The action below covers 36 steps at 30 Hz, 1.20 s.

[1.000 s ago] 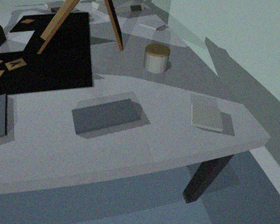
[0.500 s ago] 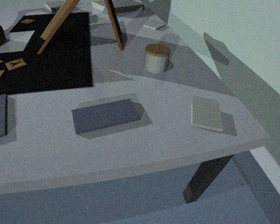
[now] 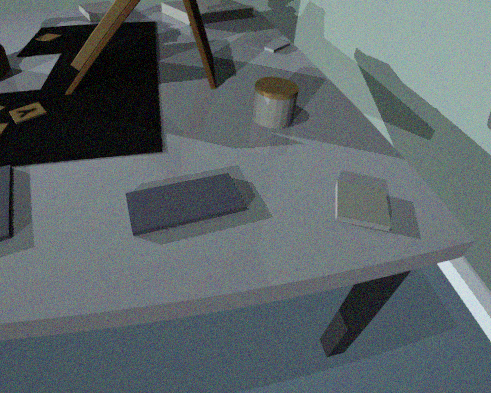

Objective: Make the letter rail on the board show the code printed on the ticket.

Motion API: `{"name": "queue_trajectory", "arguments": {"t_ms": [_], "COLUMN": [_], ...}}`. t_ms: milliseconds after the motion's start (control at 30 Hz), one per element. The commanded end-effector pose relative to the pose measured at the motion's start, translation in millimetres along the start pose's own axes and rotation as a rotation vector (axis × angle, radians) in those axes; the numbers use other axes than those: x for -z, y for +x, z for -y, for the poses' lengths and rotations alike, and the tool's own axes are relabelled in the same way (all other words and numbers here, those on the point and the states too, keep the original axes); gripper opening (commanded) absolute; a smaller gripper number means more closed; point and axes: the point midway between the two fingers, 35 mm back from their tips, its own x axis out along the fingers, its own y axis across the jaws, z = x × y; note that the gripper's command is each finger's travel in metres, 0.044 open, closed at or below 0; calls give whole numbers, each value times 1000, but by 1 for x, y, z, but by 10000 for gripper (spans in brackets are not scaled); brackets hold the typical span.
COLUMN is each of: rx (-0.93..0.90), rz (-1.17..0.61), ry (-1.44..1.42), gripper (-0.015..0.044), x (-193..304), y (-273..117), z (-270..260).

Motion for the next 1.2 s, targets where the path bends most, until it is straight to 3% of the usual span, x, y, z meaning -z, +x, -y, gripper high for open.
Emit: {"name": "queue_trajectory", "arguments": {"t_ms": [0,1167], "rx": [-2,-2], "rz": [2,2], "ry": [-3,-4], "gripper": [0,0], "x": [-1,-1], "y": [0,0], "z": [2,20]}}
